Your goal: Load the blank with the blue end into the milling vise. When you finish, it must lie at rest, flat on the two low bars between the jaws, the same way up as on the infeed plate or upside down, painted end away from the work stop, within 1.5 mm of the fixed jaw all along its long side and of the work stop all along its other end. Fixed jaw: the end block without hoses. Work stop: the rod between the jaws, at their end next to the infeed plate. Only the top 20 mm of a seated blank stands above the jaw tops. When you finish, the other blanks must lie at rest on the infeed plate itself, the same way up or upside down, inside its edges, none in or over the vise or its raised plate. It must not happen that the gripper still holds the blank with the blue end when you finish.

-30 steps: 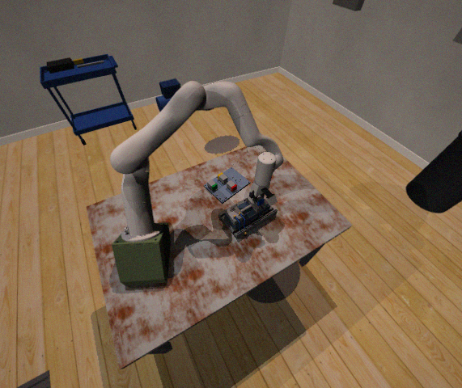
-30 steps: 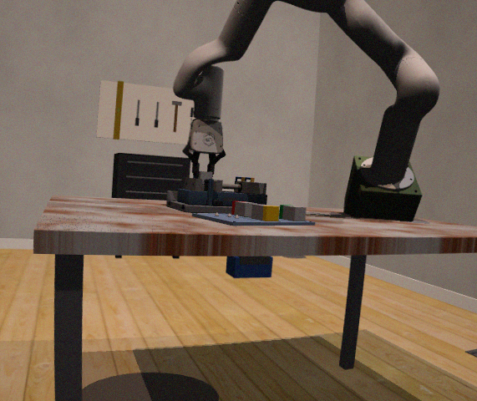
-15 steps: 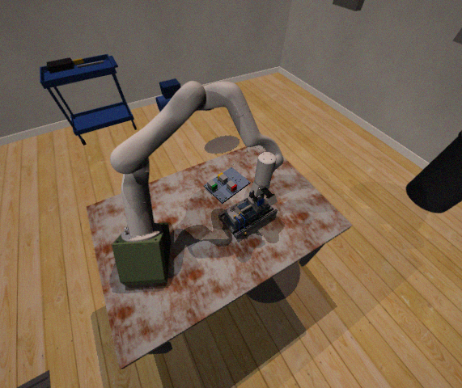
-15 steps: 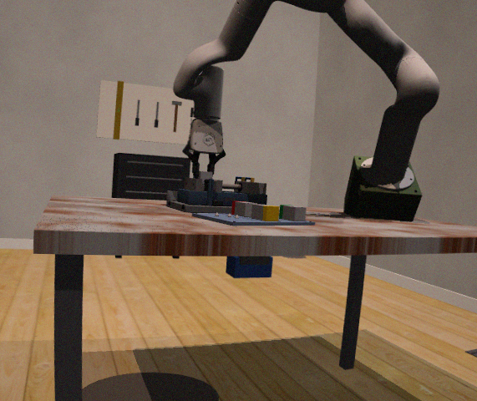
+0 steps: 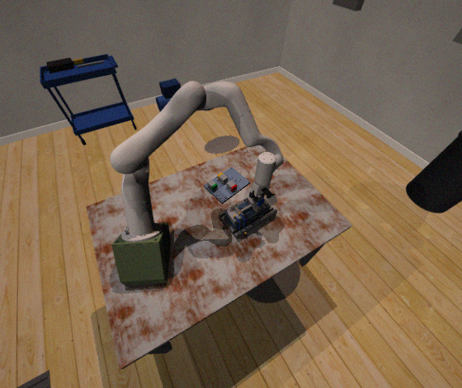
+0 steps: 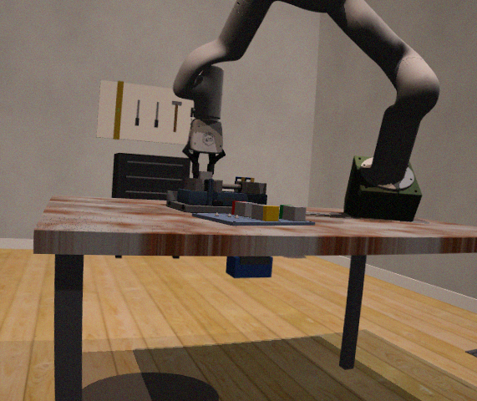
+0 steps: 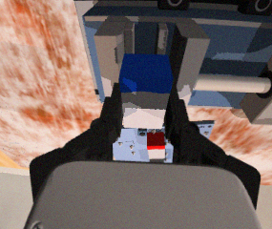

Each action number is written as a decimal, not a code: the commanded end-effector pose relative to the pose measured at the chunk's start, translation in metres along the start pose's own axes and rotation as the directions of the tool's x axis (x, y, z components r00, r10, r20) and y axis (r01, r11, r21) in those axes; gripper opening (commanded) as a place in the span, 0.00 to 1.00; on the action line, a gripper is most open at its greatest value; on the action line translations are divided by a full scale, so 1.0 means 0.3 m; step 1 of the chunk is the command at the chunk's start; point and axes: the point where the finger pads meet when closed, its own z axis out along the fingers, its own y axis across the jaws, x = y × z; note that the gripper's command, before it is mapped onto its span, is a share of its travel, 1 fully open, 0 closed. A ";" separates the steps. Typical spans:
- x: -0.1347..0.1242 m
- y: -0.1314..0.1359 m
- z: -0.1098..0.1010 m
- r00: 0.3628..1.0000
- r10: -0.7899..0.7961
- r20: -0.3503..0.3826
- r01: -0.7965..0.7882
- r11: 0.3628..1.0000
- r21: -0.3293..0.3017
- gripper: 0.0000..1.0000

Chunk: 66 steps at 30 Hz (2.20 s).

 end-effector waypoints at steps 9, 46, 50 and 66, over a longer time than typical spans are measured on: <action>0.001 -0.003 0.000 1.000 0.000 -0.001 0.000 1.000 0.002 0.00; 0.000 -0.002 0.008 1.000 0.000 -0.001 0.000 1.000 0.002 0.00; 0.001 -0.003 0.007 1.000 -0.001 -0.002 0.001 1.000 0.002 1.00; 0.001 -0.003 0.008 1.000 -0.001 -0.002 0.001 1.000 0.002 1.00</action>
